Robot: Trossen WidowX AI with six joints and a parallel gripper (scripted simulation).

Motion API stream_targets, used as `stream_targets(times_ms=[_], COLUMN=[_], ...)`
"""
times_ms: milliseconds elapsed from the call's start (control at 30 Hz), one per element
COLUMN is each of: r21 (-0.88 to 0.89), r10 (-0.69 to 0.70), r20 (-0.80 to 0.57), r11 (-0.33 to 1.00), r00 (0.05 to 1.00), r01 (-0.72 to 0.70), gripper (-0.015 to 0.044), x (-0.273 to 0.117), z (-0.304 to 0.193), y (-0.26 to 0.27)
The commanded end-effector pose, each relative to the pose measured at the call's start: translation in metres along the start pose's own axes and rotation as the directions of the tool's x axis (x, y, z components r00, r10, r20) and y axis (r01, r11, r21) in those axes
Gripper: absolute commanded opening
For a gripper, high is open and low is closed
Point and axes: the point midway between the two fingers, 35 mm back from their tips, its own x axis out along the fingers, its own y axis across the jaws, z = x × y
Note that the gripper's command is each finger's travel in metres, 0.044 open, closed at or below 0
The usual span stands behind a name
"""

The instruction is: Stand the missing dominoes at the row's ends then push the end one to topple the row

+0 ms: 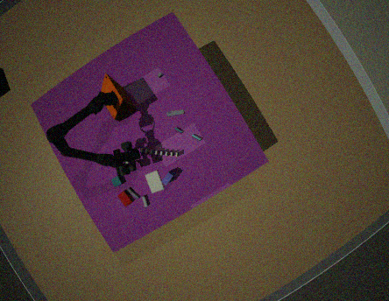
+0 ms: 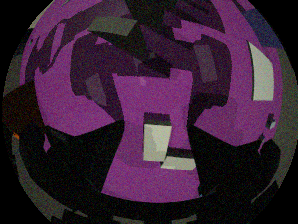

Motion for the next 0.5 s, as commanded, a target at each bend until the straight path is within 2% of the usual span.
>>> stream_targets(times_ms=[0,200,467], r21=[-0.005,-0.005,-0.005], r10=[0.0,0.0,0.0], r20=[0.003,0.003,0.003], r11=[1.0,1.0,1.0], r00=[1.0,1.0,1.0], r01=[0.0,0.0,0.0], gripper=[0.0256,0.0107,0.0107], x=[0.0004,0.0004,0.0004], z=[0.0007,0.0007,0.0007], y=[0.0001,0.0001,0.0001])
